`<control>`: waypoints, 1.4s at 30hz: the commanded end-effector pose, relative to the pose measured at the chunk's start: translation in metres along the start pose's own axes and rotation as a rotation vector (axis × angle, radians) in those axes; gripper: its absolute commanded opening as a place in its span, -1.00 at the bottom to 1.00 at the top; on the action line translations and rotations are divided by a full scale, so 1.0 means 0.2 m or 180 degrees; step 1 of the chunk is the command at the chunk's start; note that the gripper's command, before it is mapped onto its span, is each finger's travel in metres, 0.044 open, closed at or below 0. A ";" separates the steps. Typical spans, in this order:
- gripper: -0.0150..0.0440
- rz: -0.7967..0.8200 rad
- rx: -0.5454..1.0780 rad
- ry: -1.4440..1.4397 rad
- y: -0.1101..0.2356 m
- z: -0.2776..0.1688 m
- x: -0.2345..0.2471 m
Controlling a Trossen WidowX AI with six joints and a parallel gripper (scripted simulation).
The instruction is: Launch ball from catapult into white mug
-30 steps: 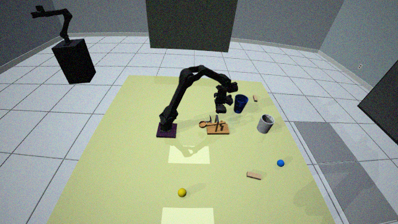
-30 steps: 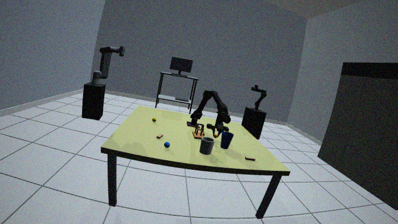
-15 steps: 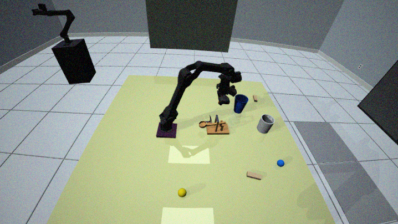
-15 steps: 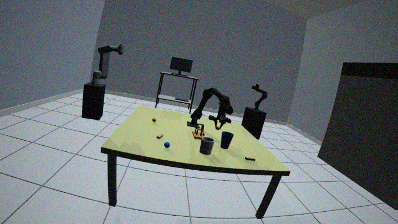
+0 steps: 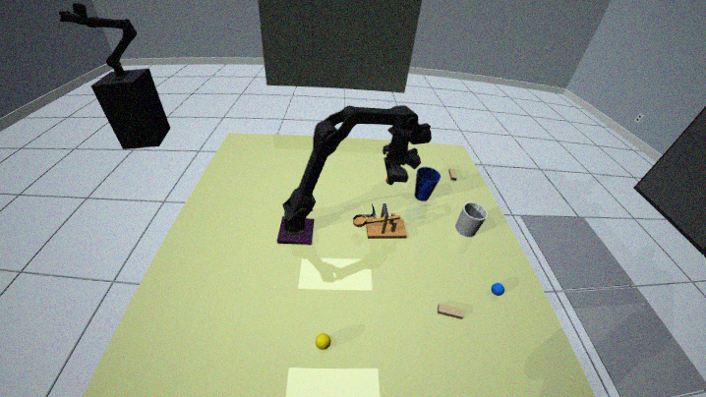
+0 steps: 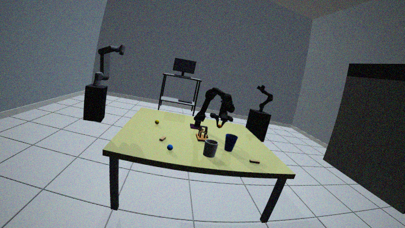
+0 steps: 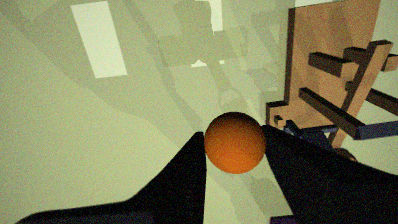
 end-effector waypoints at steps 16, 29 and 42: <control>-0.49 0.0061 0.0643 0.0058 -0.14 -0.32 -0.38; -0.49 0.0237 0.0976 0.0089 -0.22 -0.53 -0.52; -0.49 0.0238 0.0976 0.0089 -0.31 -0.53 -0.52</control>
Point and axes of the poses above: the point midway between the two fingers, 35 mm back from their tips, its own y axis back along the fingers, its own x axis across the jaws, z = x × y, the point moved 8 cm from there along y, back along the fingers, and after that the axes turned 14 degrees about y, right-handed, at the moved point
